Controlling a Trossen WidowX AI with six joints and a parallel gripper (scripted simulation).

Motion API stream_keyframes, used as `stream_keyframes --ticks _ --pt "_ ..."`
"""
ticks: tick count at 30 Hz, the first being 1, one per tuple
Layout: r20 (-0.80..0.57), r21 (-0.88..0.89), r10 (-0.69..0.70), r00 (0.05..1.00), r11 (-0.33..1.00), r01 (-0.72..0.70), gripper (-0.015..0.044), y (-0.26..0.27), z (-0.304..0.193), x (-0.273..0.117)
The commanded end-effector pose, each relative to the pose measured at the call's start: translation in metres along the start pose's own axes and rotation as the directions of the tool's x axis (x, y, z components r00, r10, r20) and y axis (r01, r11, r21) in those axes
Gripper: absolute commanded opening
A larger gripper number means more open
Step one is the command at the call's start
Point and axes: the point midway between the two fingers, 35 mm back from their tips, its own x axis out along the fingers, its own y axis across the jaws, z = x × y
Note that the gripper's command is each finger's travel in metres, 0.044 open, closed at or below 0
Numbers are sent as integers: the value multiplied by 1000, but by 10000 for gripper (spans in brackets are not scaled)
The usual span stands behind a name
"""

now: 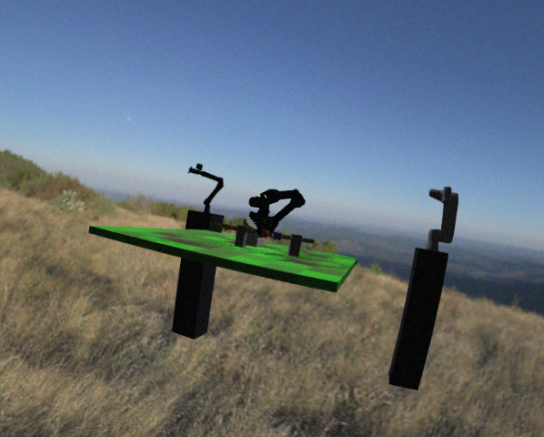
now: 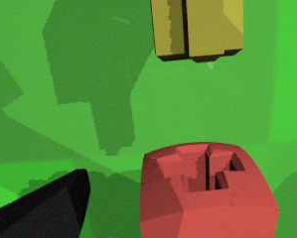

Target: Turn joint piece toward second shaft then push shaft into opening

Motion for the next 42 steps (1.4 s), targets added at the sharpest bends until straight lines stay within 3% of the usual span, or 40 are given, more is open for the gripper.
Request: stream_keyframes --ticks 1,13,24,34,42 --pt "-12 -8 2 1000 1000 -2 440 1 -1 -2" --pt "78 -352 138 987 930 -102 440 5 -7 -71" --pt "172 -620 249 953 779 -92 440 -7 -17 -131" --pt "166 -602 248 955 792 -101 440 -4 -15 -132" --pt "128 -404 162 978 910 -97 440 1 21 -118"
